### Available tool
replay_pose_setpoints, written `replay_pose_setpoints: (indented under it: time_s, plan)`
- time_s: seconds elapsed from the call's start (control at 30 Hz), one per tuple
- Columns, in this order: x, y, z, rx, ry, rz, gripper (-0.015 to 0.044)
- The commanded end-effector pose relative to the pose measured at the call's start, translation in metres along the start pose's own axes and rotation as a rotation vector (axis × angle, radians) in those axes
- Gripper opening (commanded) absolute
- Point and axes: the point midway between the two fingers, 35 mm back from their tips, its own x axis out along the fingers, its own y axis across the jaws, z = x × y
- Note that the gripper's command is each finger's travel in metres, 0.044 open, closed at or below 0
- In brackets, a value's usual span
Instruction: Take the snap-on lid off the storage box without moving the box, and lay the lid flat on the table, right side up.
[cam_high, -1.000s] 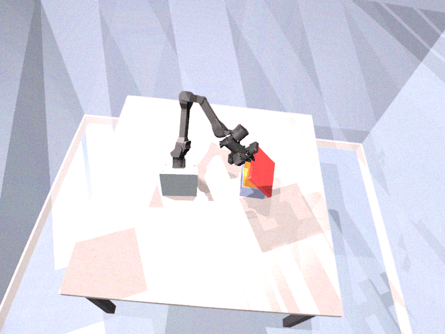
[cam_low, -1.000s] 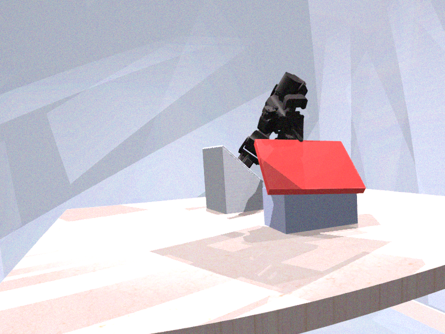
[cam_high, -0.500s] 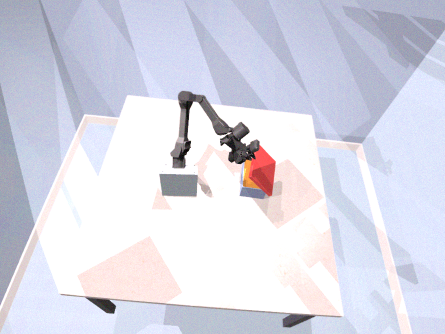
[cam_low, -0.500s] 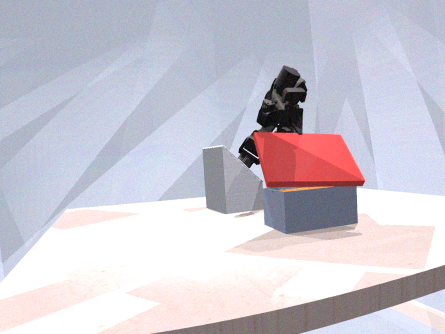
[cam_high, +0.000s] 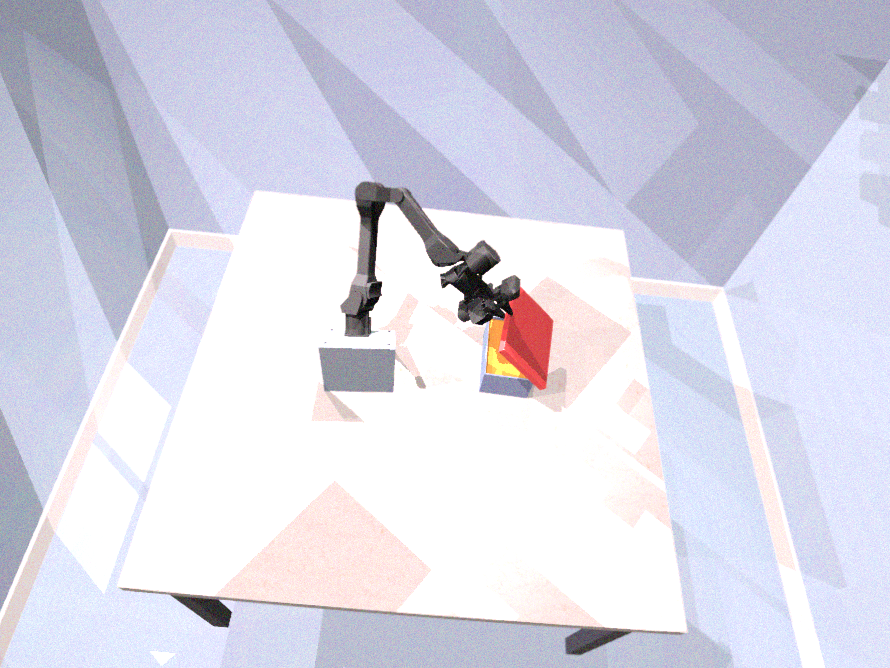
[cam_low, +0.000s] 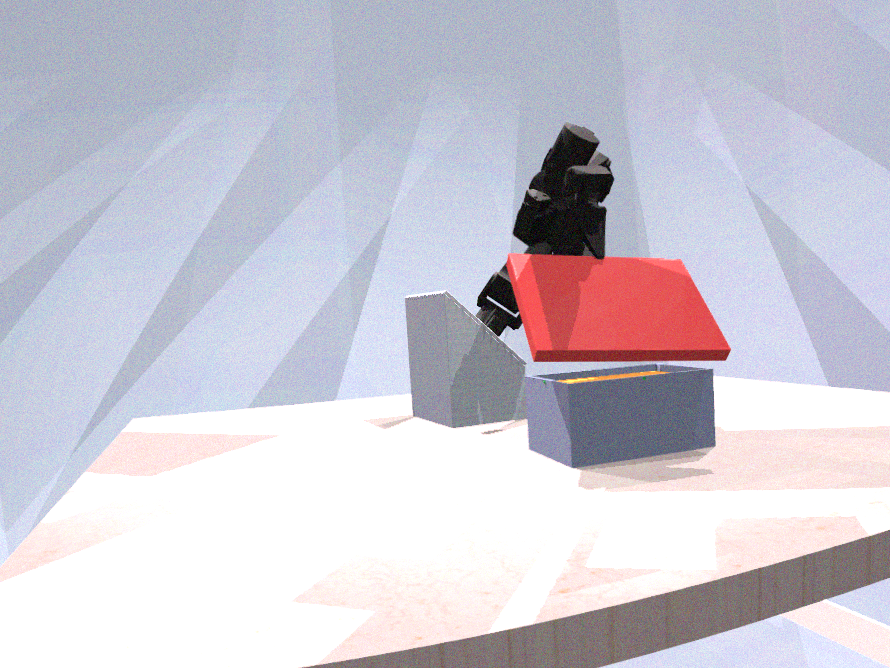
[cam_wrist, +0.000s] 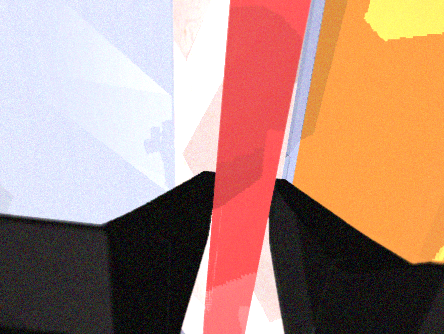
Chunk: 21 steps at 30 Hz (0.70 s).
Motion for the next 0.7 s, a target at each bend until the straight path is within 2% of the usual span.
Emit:
replay_pose_setpoints:
  time_s: [0.0,0.67]
  plan:
    - [-0.002,0.002,-0.003,-0.015,0.005,0.016,0.0000]
    - [-0.004,-0.005,-0.042,-0.014,0.006,0.016,0.0000]
